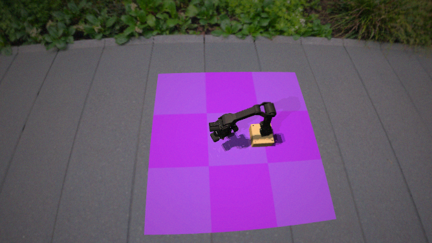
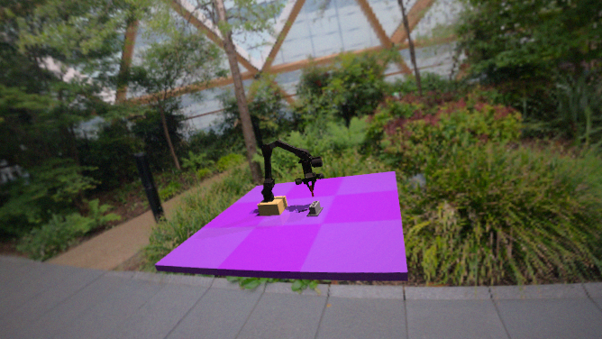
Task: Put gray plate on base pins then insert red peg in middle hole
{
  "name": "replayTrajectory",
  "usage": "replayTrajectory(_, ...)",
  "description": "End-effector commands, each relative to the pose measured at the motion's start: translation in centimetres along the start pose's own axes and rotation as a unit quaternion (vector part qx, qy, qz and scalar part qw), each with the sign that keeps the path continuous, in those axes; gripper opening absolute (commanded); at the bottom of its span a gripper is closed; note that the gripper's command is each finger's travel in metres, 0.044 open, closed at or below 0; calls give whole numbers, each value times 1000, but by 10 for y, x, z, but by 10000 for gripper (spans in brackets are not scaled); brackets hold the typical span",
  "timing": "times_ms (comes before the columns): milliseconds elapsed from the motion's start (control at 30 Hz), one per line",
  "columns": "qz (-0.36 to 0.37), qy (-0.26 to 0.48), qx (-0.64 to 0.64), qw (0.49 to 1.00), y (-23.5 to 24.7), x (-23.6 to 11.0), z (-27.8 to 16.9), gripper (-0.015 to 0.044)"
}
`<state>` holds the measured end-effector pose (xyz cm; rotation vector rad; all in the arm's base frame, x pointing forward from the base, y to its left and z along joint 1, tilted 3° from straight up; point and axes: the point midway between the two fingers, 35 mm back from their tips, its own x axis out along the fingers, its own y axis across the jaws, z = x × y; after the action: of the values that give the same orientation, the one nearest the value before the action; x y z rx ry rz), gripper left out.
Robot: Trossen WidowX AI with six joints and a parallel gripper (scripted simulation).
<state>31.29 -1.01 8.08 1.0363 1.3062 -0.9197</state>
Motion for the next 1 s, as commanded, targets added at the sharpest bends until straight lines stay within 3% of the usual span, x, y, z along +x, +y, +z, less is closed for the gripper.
replayTrajectory(0, 2, 1, -2, 1000, 1, 0, 11, 0)
replayTrajectory(967, -5, -6, -8, 1000, -15, -3, 98, 0)
